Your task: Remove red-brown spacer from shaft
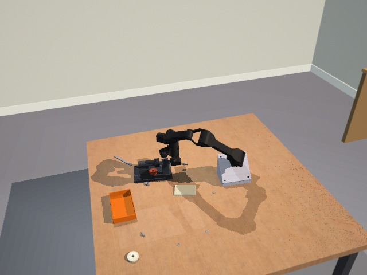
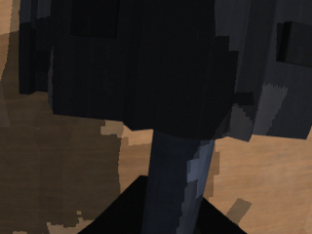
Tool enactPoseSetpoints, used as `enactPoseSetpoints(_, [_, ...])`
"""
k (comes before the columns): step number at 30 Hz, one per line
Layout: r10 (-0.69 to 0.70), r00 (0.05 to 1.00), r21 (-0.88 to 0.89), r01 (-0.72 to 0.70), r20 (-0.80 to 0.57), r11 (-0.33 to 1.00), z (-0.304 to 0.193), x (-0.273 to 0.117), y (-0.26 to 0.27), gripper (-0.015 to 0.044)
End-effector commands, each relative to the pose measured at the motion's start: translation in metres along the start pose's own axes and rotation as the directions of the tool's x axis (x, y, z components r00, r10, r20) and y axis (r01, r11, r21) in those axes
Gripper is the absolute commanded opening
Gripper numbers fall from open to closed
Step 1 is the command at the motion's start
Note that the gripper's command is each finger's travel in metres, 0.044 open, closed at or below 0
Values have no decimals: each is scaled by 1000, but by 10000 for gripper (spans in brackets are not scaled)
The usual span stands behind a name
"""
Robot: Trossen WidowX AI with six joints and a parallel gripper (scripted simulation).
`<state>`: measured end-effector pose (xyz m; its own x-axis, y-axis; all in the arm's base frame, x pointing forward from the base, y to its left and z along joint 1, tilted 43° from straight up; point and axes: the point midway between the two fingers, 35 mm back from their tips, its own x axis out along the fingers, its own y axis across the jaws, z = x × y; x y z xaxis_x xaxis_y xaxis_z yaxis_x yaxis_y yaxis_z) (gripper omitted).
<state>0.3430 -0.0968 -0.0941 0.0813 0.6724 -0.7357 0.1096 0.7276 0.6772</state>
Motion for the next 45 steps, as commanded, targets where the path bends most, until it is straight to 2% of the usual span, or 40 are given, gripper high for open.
enactPoseSetpoints(1, [-3, 1000, -1, 3, 6, 1000, 3, -2, 0, 0])
enactPoseSetpoints(45, [-3, 1000, -1, 3, 7, 1000, 7, -2, 0, 0])
